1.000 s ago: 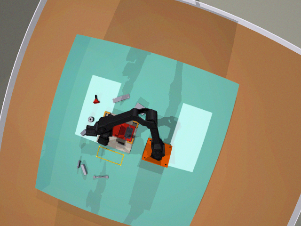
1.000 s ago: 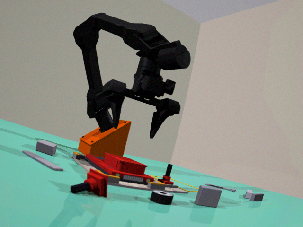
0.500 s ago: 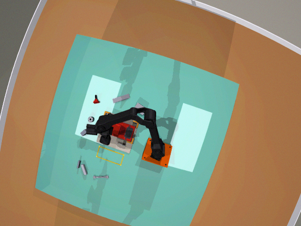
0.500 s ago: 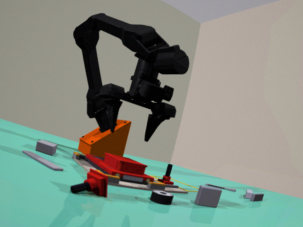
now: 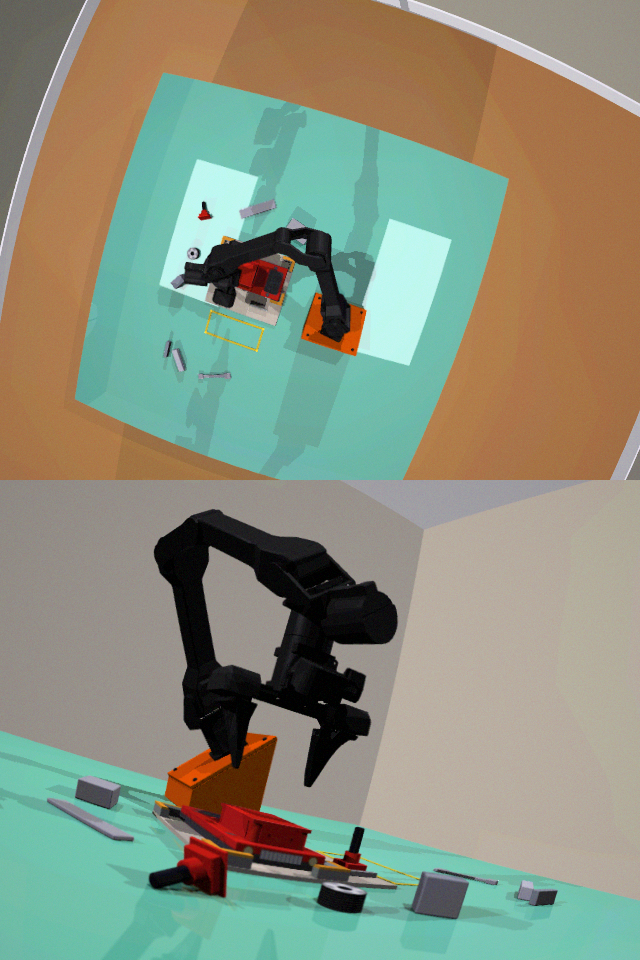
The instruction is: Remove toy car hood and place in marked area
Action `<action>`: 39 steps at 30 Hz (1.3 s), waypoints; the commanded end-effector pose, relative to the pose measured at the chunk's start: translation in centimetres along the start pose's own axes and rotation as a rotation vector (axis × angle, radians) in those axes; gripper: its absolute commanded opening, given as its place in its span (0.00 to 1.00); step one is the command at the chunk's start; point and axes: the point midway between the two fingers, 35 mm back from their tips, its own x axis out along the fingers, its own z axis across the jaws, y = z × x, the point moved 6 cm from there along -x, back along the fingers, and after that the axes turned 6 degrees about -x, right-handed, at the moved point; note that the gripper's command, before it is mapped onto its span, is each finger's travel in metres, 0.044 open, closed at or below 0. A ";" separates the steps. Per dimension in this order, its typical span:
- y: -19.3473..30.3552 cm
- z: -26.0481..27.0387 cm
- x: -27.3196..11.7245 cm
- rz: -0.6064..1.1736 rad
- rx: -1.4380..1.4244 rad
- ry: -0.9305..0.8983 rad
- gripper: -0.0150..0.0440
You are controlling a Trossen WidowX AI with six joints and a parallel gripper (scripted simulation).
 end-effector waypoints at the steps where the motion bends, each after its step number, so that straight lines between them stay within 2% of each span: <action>1: 0.0 0.1 0.4 0.001 -0.007 -0.002 1.00; 39: 0.1 0.2 2.9 0.001 -0.007 -0.001 1.00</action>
